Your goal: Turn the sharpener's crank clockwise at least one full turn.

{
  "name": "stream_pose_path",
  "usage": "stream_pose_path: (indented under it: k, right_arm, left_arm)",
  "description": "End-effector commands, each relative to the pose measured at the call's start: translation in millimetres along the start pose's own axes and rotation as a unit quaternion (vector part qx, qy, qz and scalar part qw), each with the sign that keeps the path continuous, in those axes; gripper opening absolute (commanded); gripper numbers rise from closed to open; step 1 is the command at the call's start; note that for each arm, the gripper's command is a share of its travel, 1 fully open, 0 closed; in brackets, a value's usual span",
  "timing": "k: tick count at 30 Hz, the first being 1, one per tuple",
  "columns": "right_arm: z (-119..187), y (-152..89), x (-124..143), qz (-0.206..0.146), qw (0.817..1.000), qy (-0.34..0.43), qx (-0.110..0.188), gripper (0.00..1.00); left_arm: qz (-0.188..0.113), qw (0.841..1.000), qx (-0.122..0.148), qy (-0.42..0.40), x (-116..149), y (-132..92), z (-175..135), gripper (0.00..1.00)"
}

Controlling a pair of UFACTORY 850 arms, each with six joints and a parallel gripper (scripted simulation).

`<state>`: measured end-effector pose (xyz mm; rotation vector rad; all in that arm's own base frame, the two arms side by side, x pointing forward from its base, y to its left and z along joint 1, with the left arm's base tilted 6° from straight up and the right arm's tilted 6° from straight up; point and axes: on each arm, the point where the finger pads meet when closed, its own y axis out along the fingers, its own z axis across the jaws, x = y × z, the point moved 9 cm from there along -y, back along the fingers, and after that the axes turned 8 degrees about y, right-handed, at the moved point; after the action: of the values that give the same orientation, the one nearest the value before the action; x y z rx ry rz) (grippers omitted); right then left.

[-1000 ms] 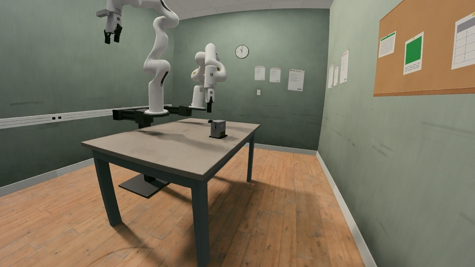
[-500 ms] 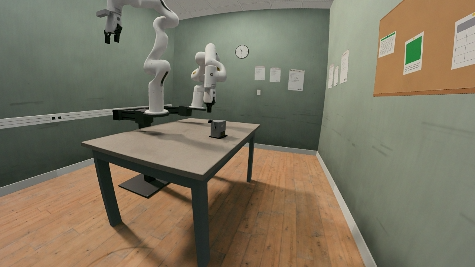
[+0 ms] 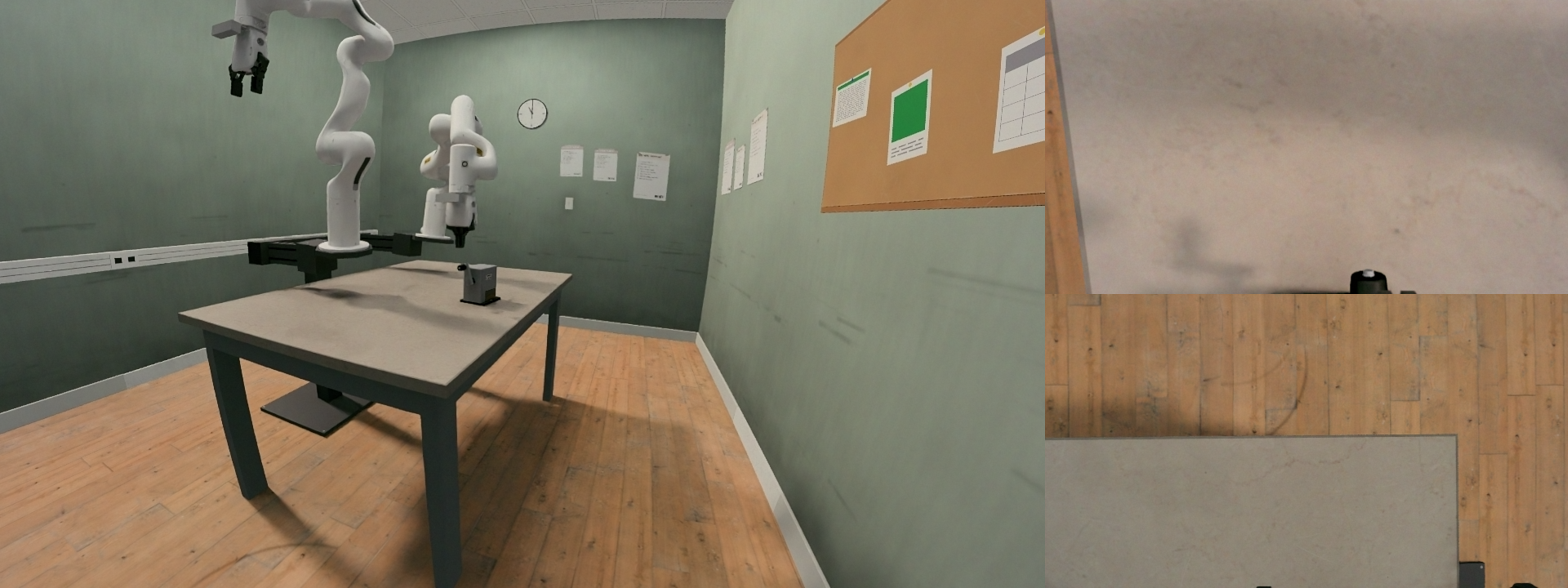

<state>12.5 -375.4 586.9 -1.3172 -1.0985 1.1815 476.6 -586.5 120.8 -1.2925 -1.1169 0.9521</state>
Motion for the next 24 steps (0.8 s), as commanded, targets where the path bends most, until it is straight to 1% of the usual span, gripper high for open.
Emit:
stream_pose_path:
  k: [1, 2, 3, 24]
  right_arm:
    - [0.0, -0.7, -0.2, 0.001, 1.000, 0.000, 0.000, 1.00]
    - [0.0, -0.7, -0.2, 0.001, 1.000, 0.000, 0.000, 1.00]
    - [0.0, -0.7, -0.2, 0.001, 1.000, 0.000, 0.000, 1.00]
    - [0.0, -0.7, -0.2, 0.001, 1.000, 0.000, 0.000, 1.00]
  left_arm:
    - [0.000, 1.000, -0.002, -0.005, -0.6, -1.4, -0.5, 0.00]
    - [0.000, 1.000, -0.002, -0.005, -0.6, -1.4, -0.5, 0.00]
    - [0.000, 1.000, -0.002, -0.005, -0.6, -1.4, -0.5, 0.55]
    - [0.000, 1.000, -0.002, -0.005, -0.6, -0.7, -0.5, 0.55]
